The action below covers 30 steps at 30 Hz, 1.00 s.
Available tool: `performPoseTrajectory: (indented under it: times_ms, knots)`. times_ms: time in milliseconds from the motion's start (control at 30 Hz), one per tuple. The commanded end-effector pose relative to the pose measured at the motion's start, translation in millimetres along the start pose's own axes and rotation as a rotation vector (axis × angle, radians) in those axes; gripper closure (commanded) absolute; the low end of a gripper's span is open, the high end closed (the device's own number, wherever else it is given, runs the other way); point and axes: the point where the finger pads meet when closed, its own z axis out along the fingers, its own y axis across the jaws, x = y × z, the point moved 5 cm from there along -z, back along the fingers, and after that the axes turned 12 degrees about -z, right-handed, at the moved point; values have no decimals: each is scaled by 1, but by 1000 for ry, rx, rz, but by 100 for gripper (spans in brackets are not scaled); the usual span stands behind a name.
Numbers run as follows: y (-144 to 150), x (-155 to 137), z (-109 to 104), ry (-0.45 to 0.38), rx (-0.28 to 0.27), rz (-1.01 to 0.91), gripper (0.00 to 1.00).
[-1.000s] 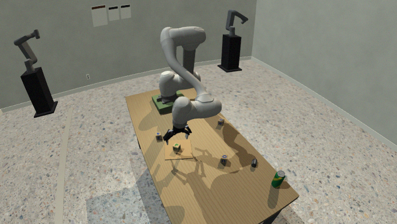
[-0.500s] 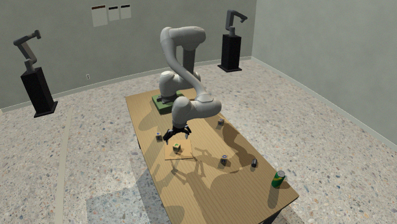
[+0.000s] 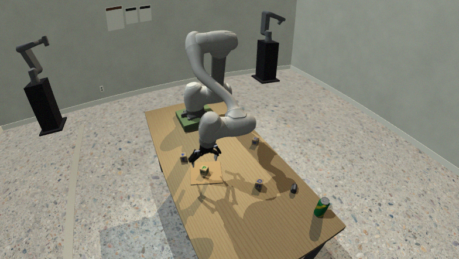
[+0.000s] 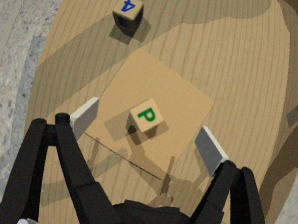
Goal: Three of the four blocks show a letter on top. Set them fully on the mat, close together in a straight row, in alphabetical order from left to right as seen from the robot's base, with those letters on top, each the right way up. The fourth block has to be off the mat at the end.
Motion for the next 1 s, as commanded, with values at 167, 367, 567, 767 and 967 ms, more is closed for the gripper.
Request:
performPoseTrajectory:
  times_ms: [167, 367, 567, 767, 967]
  knots:
    - [0, 0, -1, -1, 0, 0, 0]
    - [0, 0, -1, -1, 0, 0, 0]
    - [0, 0, -1, -2, 0, 3, 0]
    - [2, 1, -5, -7, 1, 41, 0]
    - [5, 2, -13, -17, 2, 128, 0]
